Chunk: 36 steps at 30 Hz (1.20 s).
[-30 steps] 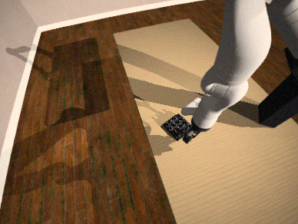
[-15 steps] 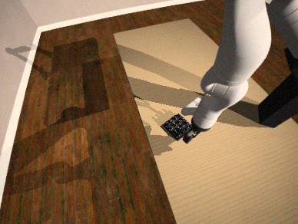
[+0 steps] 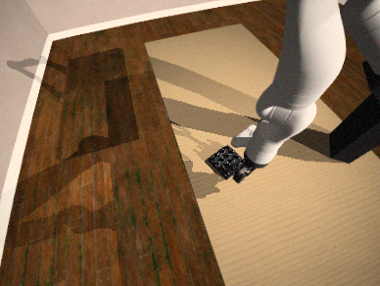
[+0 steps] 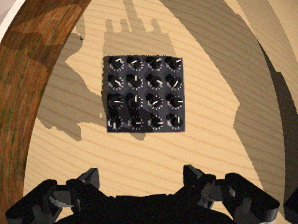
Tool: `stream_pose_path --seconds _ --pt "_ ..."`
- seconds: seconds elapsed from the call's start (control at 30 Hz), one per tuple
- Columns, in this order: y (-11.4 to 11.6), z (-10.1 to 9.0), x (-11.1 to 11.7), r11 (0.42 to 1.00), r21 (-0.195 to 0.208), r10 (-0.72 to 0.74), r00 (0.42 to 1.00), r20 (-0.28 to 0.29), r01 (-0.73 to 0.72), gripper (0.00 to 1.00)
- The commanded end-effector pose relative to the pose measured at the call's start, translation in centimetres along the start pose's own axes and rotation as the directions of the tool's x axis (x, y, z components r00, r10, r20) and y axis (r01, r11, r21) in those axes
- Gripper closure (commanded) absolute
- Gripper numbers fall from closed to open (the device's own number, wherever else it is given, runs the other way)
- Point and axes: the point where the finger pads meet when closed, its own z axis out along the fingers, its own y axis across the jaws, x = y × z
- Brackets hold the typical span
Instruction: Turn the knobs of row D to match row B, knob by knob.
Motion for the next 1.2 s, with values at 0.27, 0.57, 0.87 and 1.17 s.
stream_pose_path --seconds 0.27,0.57,0.87,1.17 --pt "-0.03 -0.04 -0.02 1.000 0.001 0.000 1.000 0.001 0.000 0.00" --pt "-0.03 -0.04 -0.02 1.000 0.001 0.000 1.000 0.001 0.000 0.00" --pt "-0.03 -0.04 -0.02 1.000 0.001 0.000 1.000 0.001 0.000 0.00" --pt "-0.42 -0.17 0.45 0.994 0.004 0.113 0.994 0.002 -0.113 0.00"
